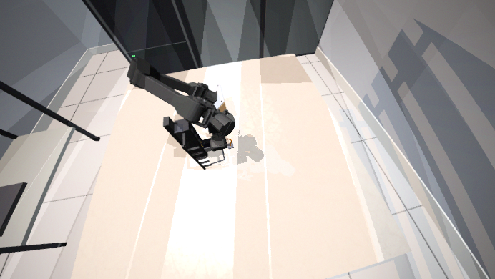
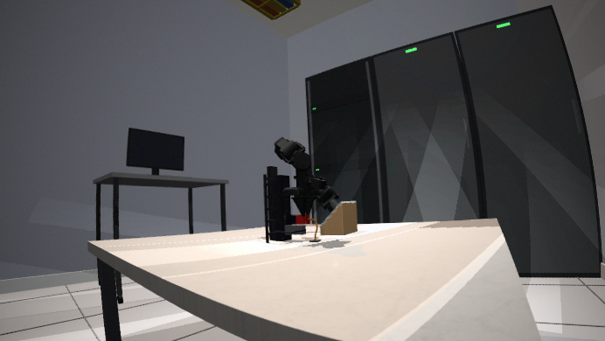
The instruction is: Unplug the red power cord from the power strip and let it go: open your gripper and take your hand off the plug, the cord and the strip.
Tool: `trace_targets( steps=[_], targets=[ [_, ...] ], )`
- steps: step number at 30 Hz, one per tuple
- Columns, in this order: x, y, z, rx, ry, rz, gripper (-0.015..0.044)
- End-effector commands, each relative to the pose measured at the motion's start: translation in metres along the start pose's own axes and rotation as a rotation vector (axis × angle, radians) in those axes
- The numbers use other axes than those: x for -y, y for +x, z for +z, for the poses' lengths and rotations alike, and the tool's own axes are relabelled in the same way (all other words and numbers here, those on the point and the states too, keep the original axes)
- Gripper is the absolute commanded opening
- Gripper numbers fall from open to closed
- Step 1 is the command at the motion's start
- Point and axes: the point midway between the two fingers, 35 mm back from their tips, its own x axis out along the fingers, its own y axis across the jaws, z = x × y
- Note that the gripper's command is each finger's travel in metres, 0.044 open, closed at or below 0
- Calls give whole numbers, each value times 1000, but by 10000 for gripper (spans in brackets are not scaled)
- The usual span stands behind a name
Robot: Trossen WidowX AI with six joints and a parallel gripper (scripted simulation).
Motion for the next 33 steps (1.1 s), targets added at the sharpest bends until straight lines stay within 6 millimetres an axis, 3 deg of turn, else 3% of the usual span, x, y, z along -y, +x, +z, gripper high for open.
trace_targets(
  steps=[1, 20, 33],
  targets=[
    [0, 0, 0, 0, 0, 0, 15],
    [2, -1, 23, 3, -2, -1, 0],
    [1, 0, 16, -2, -5, -2, 341]
  ],
)
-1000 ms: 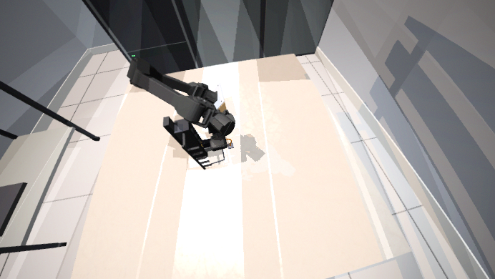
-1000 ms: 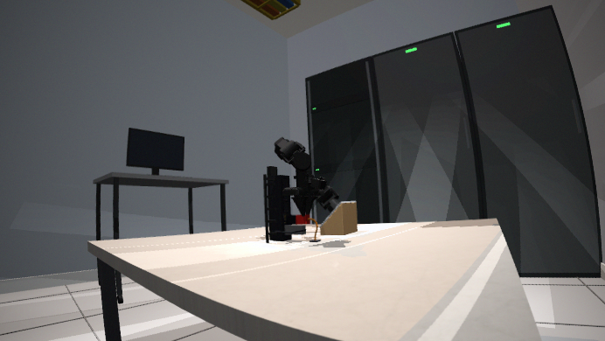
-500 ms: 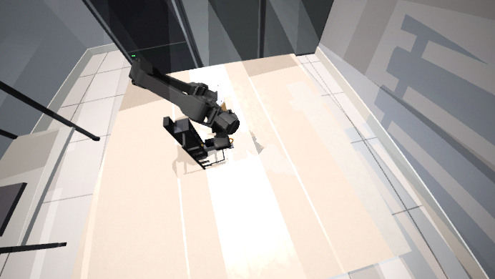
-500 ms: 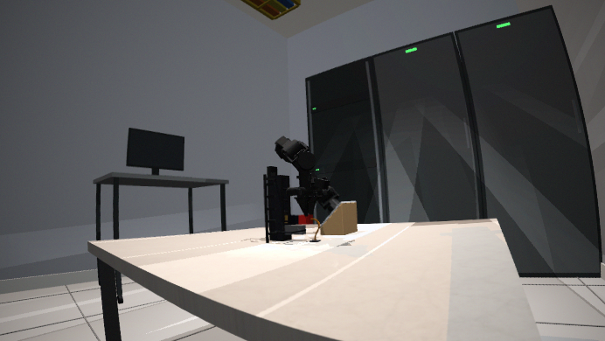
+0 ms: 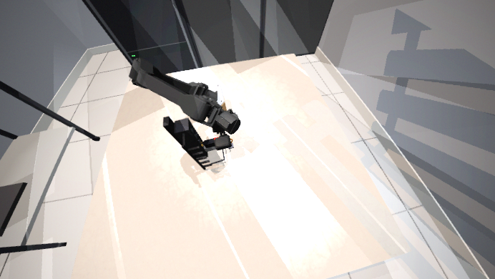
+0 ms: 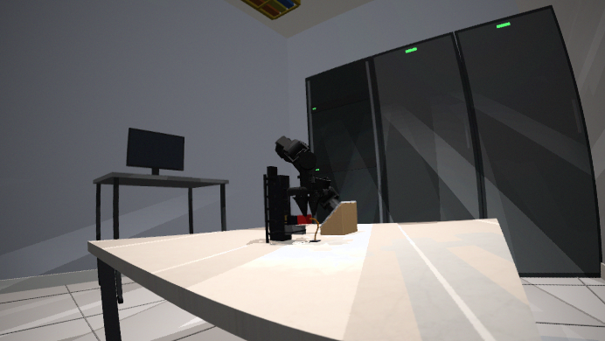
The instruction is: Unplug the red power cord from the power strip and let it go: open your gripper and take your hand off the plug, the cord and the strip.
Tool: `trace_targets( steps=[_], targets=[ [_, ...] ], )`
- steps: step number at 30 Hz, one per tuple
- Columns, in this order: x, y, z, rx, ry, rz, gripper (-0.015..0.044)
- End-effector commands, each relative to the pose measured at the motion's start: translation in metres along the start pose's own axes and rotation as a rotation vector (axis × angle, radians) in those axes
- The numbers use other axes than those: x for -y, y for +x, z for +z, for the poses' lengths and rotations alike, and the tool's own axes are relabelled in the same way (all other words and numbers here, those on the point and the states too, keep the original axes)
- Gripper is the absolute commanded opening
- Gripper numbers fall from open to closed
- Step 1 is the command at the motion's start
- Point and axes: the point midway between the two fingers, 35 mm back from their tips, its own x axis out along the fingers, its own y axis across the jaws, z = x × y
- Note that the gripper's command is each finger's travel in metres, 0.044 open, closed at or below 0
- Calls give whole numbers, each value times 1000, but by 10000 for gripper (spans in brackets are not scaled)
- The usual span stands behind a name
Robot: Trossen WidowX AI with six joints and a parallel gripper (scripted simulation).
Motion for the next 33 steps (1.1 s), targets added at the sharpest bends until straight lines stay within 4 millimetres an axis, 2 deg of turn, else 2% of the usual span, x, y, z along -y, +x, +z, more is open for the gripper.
trace_targets(
  steps=[1, 4, 8, 10, 33],
  targets=[
    [0, 0, 0, -2, -3, -3, 368],
    [1, -3, 12, 1, -3, -3, 440],
    [1, -11, 51, 3, -3, -3, 440],
    [0, -12, 60, 2, -3, -3, 440],
    [0, -12, 60, 2, -3, -3, 440]
  ],
)
